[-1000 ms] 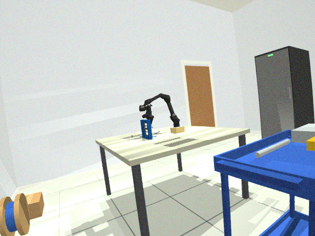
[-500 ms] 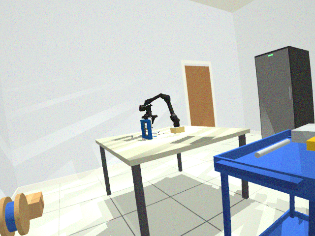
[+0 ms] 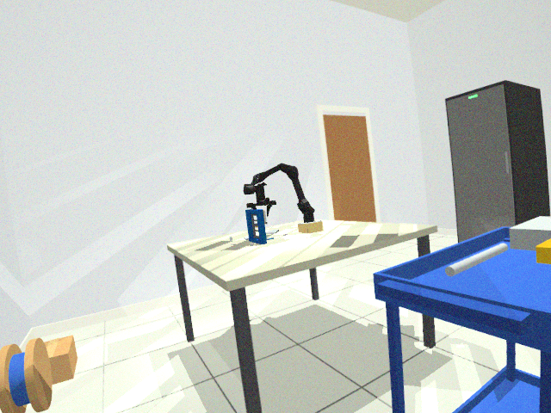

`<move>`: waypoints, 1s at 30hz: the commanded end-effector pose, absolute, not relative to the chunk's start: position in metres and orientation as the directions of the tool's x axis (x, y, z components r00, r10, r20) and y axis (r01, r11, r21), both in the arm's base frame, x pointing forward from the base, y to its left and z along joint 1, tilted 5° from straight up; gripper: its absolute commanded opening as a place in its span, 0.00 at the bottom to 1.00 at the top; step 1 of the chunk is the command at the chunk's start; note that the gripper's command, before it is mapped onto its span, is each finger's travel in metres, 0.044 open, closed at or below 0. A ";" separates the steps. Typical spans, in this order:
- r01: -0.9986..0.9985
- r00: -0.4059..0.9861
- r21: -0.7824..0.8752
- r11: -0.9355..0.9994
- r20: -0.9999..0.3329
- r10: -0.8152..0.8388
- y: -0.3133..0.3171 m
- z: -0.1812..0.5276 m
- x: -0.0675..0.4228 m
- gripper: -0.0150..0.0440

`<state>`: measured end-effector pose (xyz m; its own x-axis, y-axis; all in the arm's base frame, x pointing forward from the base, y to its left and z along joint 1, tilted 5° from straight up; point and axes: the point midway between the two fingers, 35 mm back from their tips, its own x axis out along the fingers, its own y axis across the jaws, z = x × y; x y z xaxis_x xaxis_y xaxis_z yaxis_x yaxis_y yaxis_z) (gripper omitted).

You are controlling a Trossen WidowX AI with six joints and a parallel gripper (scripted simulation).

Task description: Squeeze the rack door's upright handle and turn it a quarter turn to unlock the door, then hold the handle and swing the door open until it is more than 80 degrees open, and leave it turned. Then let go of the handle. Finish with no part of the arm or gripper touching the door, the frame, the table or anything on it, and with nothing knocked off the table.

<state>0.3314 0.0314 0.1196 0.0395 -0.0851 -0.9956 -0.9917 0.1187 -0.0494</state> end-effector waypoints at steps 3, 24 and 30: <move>-0.987 0.036 -0.023 -0.162 -0.996 -0.081 0.032 0.119 0.331 0.75; -0.944 0.036 -0.007 -0.329 -0.996 -0.081 0.032 0.119 0.331 0.63; -0.944 0.036 -0.007 -0.329 -0.996 -0.081 0.032 0.119 0.331 0.56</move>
